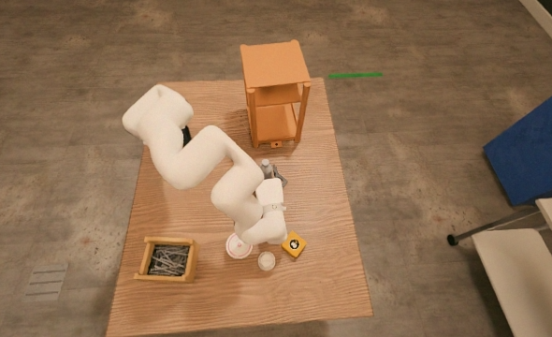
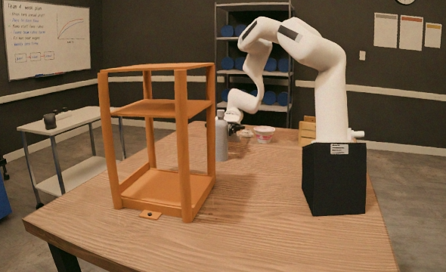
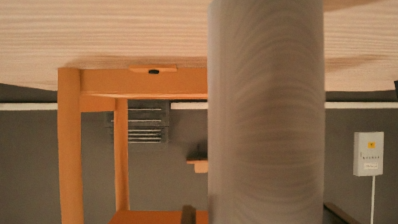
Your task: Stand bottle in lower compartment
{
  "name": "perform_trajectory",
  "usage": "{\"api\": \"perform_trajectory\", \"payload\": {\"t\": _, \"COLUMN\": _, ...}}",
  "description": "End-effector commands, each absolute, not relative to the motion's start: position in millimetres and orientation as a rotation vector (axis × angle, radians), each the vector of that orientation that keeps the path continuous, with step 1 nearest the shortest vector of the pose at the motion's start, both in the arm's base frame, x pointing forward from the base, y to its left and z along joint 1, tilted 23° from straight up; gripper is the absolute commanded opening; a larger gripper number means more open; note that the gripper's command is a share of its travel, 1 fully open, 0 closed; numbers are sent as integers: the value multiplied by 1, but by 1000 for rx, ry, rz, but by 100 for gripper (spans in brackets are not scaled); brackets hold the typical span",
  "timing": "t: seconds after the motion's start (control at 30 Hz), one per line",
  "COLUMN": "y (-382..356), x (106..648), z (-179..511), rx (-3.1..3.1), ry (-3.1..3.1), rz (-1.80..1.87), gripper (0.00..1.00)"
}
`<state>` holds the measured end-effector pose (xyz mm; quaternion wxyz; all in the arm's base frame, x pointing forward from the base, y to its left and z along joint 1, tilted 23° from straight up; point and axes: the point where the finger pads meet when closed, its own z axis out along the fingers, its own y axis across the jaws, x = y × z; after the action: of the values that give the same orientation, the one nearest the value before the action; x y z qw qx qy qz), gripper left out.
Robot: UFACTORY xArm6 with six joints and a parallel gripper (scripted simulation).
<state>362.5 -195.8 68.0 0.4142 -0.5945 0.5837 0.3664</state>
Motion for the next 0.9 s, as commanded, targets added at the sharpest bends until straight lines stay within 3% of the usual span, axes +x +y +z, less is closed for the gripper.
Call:
{"api": "perform_trajectory", "payload": {"t": 0.0, "y": -197, "x": 363, "z": 66, "rx": -1496, "ry": 1466, "rz": 919, "gripper": 75}}
{"api": "perform_trajectory", "payload": {"t": 0.87, "y": -200, "x": 364, "z": 59, "rx": -1496, "ry": 1466, "rz": 919, "gripper": 75}}
